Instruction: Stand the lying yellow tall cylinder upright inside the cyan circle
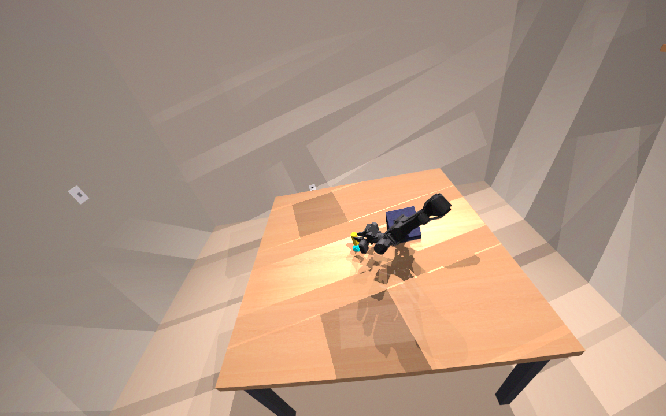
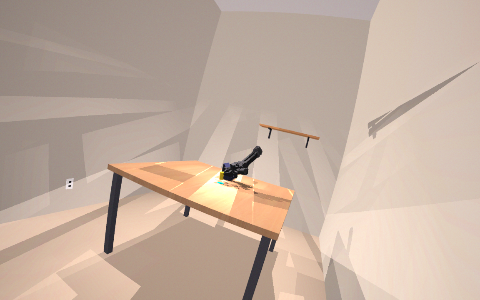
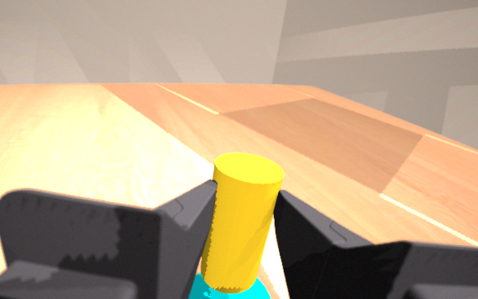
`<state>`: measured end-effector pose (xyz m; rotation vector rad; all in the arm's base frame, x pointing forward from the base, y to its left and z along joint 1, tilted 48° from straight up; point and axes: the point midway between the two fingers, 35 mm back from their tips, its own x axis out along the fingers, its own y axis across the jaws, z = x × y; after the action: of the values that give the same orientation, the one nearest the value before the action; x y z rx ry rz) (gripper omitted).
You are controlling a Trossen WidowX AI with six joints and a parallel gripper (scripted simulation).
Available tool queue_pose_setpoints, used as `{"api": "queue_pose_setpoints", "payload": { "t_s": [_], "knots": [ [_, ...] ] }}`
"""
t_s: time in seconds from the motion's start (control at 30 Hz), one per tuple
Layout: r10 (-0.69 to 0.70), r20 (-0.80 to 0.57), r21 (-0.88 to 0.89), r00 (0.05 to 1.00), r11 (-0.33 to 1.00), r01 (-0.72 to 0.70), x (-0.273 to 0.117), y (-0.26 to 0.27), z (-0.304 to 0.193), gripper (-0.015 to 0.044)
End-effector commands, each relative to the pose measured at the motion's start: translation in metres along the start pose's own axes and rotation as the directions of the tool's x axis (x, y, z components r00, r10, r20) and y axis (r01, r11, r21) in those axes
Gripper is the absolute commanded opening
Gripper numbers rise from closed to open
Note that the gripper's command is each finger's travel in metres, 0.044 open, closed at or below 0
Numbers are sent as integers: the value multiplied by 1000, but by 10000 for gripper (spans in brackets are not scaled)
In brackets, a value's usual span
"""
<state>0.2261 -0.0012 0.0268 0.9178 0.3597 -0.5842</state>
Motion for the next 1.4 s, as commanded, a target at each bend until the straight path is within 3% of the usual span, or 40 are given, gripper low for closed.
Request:
{"api": "queue_pose_setpoints", "payload": {
  "t_s": [0.0, 1.13, 1.37],
  "knots": [
    [-1, 17, 0, 1000, 1000, 1, -1, -2, -5, 105],
    [11, 26, -10, 1000, 1000, -10, 0, -5, -33, 105],
    [11, 26, -10, 1000, 1000, -10, 0, -5, -33, 289]
  ]
}}
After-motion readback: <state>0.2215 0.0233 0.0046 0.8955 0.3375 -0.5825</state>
